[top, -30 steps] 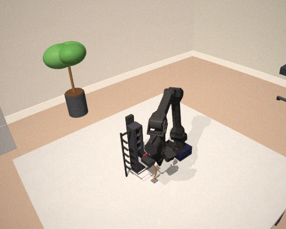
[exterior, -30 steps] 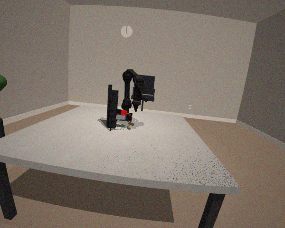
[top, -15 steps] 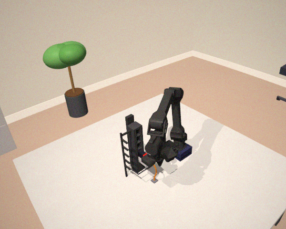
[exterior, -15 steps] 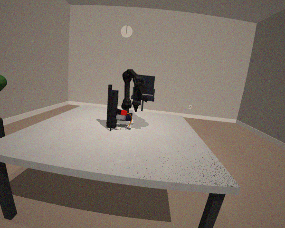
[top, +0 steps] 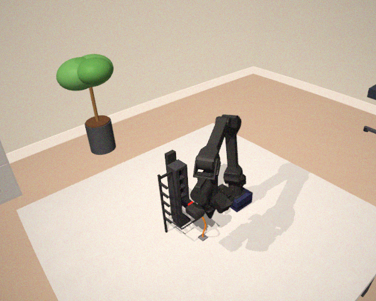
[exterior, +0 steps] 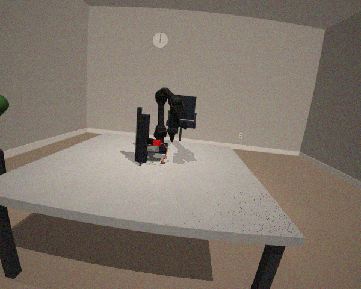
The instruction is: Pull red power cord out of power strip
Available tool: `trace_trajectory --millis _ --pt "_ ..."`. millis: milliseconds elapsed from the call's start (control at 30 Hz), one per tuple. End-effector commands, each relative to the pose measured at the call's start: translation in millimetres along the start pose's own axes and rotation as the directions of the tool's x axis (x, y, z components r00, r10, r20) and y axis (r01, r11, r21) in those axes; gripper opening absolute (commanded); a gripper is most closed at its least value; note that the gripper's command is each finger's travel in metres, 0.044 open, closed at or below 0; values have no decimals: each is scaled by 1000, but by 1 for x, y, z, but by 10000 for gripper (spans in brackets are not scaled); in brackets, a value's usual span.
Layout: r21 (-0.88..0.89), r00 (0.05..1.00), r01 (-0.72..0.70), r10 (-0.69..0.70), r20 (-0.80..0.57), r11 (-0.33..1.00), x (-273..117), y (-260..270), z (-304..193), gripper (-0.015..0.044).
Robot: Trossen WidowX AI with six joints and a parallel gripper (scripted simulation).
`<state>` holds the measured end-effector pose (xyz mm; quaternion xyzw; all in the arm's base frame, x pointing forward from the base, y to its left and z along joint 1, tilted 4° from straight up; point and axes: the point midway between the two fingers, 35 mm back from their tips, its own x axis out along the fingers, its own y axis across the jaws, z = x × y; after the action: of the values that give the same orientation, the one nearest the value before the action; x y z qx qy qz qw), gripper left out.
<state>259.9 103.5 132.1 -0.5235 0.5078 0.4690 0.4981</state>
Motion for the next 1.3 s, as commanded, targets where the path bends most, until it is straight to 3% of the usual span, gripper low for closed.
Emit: trace_trajectory --millis 0,67,267,1267 --pt "4 1000 1 -1 -1 1000 -1 -1 0 0" --pt "4 1000 1 -1 -1 1000 -2 -2 0 0" --pt "1 1000 -1 1 0 1000 0 0 0 157" --pt "3 1000 1 -1 -2 1000 -8 -2 -19 160"
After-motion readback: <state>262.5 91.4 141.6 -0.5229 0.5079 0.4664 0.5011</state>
